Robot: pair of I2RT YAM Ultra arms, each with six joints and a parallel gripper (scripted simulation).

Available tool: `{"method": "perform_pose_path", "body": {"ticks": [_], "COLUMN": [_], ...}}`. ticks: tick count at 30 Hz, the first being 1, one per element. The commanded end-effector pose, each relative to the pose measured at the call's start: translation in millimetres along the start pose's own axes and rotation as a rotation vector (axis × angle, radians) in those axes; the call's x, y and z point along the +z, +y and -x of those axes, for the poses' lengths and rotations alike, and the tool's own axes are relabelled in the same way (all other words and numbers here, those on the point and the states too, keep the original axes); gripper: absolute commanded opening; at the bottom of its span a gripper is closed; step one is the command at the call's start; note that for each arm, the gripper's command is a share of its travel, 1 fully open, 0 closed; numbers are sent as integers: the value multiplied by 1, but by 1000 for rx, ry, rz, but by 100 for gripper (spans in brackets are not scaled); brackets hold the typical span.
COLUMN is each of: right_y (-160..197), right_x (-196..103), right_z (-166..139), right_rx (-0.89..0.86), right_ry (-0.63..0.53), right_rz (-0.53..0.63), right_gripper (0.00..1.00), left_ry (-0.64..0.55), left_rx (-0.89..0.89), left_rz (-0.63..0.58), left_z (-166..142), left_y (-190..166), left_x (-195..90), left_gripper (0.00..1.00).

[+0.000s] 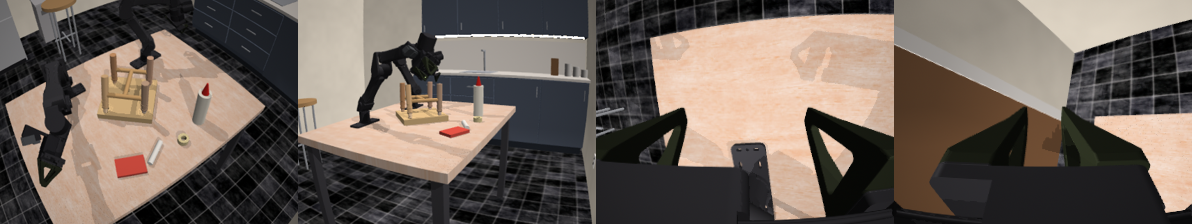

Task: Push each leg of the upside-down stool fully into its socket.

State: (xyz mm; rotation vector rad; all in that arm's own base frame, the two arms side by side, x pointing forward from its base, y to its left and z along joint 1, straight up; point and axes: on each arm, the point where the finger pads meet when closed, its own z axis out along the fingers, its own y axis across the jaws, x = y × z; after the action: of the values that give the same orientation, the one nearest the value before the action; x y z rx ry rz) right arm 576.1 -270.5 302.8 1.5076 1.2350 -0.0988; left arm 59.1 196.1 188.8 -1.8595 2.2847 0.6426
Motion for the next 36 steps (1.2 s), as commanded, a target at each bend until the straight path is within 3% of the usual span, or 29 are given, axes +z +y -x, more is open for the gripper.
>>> {"method": "perform_pose_path", "body": {"ticks": [1,17,18,19,35,36], "right_y": [5,5,17,17,17,17], "right_x": [-5,-5,-16,-16,-16,-16], "right_z": [6,6,23,23,23,23], "right_rx": [11,11,33,33,33,33], "right_ry": [-8,-8,-34,-34,-34,-34], "right_rz": [14,14,44,44,44,44], "right_gripper": [28,28,28,28,28,69], "left_ry": [-7,-7,-40,-40,-40,-40], "left_rx": [-3,-3,-17,-17,-17,-17], "left_rz": [-2,-2,-3,-3,-3,-3], "left_z": [2,2,8,8,8,8], "left_y": [0,0,2,2,2,2], "left_x": [-1,-1,-7,-7,-7,-7], "left_gripper": [100,100,100,69,69,69]}}
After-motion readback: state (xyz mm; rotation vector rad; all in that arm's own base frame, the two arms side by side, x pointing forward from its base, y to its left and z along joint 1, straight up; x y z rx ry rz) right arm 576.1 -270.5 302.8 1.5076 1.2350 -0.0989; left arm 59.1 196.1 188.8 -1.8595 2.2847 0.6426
